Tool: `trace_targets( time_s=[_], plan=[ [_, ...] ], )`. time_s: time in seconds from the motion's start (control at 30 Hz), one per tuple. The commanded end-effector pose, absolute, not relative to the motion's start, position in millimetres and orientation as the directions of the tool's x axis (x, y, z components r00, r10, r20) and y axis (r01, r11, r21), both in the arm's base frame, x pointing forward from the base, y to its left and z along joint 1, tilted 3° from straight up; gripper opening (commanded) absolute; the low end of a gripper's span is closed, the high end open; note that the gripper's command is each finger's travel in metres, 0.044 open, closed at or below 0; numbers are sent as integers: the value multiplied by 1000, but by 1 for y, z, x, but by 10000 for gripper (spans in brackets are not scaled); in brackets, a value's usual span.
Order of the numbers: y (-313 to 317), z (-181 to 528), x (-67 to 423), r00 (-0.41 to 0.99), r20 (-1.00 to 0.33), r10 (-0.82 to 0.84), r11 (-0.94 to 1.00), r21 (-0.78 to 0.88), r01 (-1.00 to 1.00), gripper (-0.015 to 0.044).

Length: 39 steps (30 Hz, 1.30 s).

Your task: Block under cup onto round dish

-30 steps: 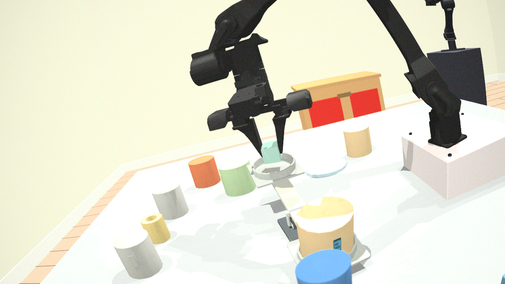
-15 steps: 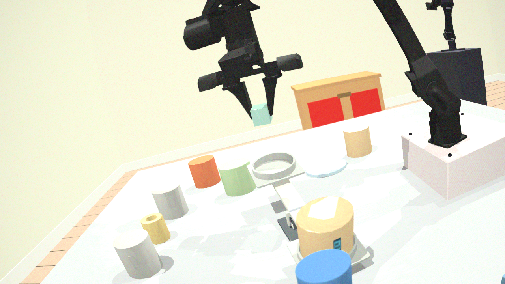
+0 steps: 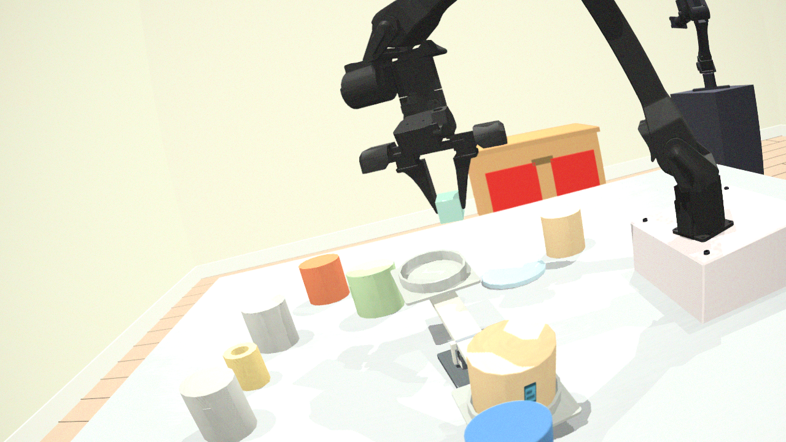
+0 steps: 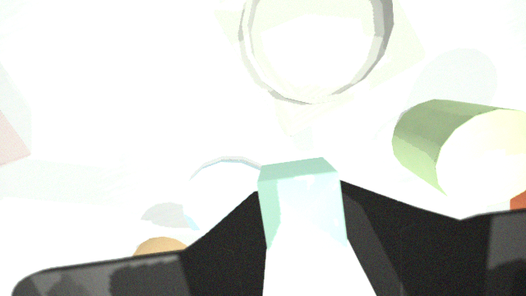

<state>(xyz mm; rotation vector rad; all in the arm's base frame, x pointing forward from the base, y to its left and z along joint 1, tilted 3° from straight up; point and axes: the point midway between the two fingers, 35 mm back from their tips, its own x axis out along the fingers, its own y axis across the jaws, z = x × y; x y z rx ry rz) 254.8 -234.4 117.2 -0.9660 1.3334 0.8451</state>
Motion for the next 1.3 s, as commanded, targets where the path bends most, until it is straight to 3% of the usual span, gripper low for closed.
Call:
trace_targets(
  time_s=[0.0,0.43,1.27],
  plan=[
    [-247,103,237,72,-997,-38,383,-82,-920,0],
    [-279,58,173,68,-997,-42,383,-78,-920,0],
    [-281,4,176,68,-997,-41,383,-78,-920,0]
  ],
)
